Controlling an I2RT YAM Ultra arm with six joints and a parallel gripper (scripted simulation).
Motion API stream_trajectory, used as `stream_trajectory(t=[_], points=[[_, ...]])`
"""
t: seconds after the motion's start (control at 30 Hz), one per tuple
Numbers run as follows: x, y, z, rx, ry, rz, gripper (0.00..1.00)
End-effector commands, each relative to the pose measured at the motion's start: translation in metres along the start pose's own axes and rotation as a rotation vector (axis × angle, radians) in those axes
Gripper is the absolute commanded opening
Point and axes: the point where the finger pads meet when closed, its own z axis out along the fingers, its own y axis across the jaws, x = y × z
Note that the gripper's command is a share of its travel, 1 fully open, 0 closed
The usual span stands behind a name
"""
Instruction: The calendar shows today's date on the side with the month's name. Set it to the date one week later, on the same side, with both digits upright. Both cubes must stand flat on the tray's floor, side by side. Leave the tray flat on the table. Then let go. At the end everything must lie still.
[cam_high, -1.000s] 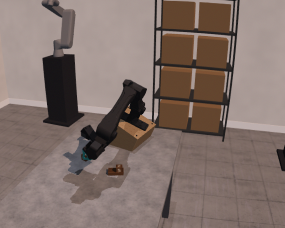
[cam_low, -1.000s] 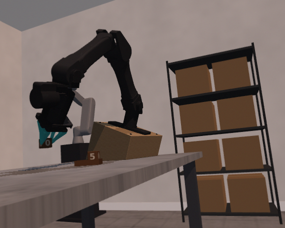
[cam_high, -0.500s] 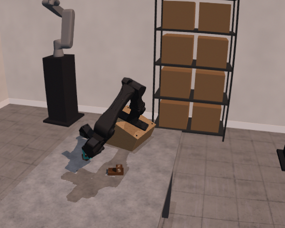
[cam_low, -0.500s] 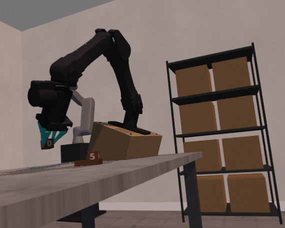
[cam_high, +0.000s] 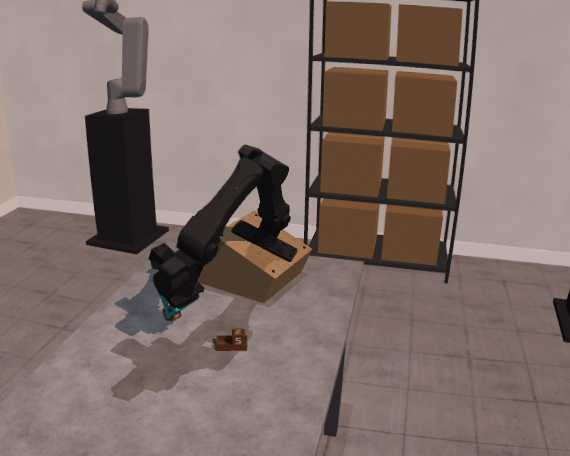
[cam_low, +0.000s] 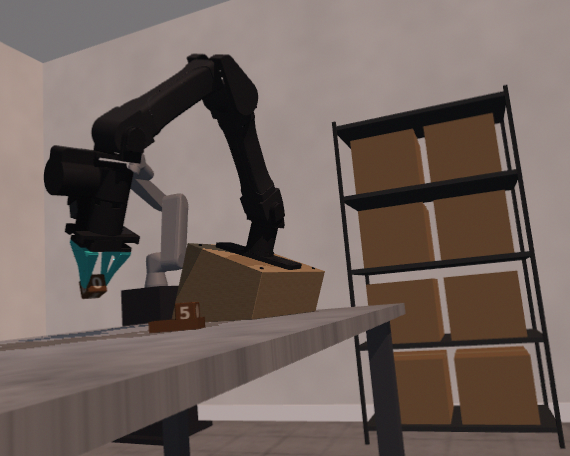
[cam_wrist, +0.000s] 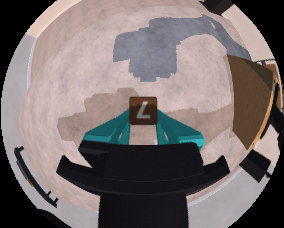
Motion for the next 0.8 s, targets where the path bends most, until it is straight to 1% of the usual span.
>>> stream_trajectory(t=[0.0, 0.07, 0.13, 0.4, 0.47, 0.67, 0.73, 0.77], points=[[-0.0071, 0.0050, -0.0047, -0.017, 0.095, 0.009, 0.27], [-0.0077, 0.0052, -0.0051, -0.020, 0.155, 0.008, 0.27], [-0.0081, 0.0055, -0.0058, -0.023, 0.194, 0.008, 0.27], [-0.0084, 0.0055, -0.0057, -0.023, 0.224, 0.007, 0.27], [-0.0085, 0.0052, -0.0049, -0.020, 0.264, 0.006, 0.27], [-0.0102, 0.0054, -0.0047, -0.023, 0.438, 0.004, 0.27], [-0.0106, 0.0056, -0.0051, -0.025, 0.465, 0.004, 0.27], [-0.0106, 0.0056, -0.0051, -0.025, 0.465, 0.004, 0.27]])
